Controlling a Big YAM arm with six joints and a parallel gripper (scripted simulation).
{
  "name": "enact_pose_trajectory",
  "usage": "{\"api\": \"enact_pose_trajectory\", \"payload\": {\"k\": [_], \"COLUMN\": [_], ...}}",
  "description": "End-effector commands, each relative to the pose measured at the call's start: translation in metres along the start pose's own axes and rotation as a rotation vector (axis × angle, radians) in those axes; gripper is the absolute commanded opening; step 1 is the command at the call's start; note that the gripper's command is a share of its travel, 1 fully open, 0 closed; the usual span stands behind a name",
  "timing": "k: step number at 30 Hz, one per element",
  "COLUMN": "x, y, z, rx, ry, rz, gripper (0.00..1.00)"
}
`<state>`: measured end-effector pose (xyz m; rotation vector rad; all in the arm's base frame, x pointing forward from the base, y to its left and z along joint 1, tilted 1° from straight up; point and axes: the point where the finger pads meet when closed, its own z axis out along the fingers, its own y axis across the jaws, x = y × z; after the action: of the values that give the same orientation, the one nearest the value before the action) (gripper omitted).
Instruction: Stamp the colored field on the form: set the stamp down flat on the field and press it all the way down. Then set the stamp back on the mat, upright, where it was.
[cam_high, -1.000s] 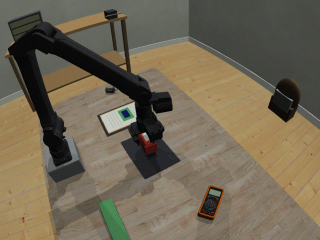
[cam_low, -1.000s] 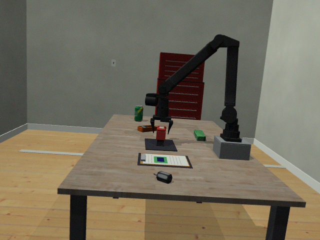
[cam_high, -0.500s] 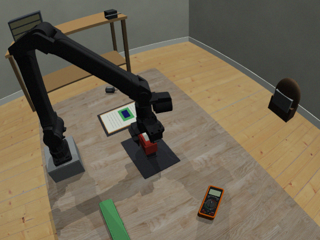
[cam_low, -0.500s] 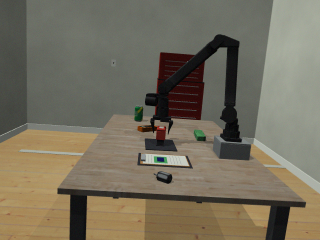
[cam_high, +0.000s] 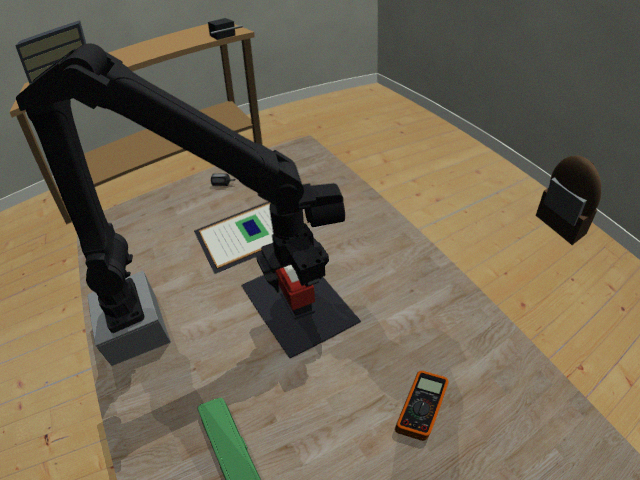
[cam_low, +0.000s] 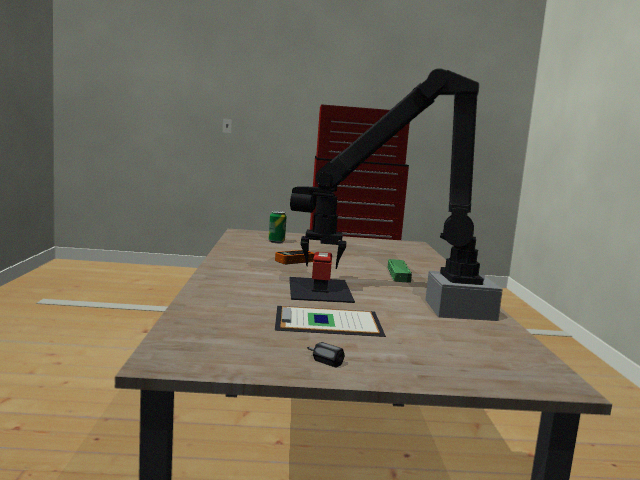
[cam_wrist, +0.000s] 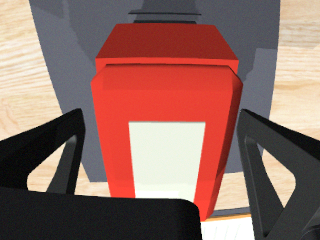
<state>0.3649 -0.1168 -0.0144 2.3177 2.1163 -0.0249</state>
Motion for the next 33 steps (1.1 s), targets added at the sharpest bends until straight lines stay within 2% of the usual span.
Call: {"api": "enact_pose_trajectory", "payload": {"k": [1,7,9,11,12,14,33], "x": [-0.008,-0.004,-0.004,-0.003,-0.003,0.002,0.002], "y": [0.022,0.021,0.021,0.021,0.019,-0.004,-0.002], "z": [-0.029,-0.105,-0.105,-0.114,-0.102,-0.084,-0.084], "rx": [-0.054,-0.061,-0.061,-0.061,-0.028,0.026,0.018], "ry": [-0.012,-0.012,-0.012,-0.012,-0.005,0.006,0.004], "rz": [-0.002,-0.002,-0.002,-0.002,-0.003,-0.004,-0.003], "gripper": [0.86,0.86,0.86,0.86,0.86,0.86,0.86]}}
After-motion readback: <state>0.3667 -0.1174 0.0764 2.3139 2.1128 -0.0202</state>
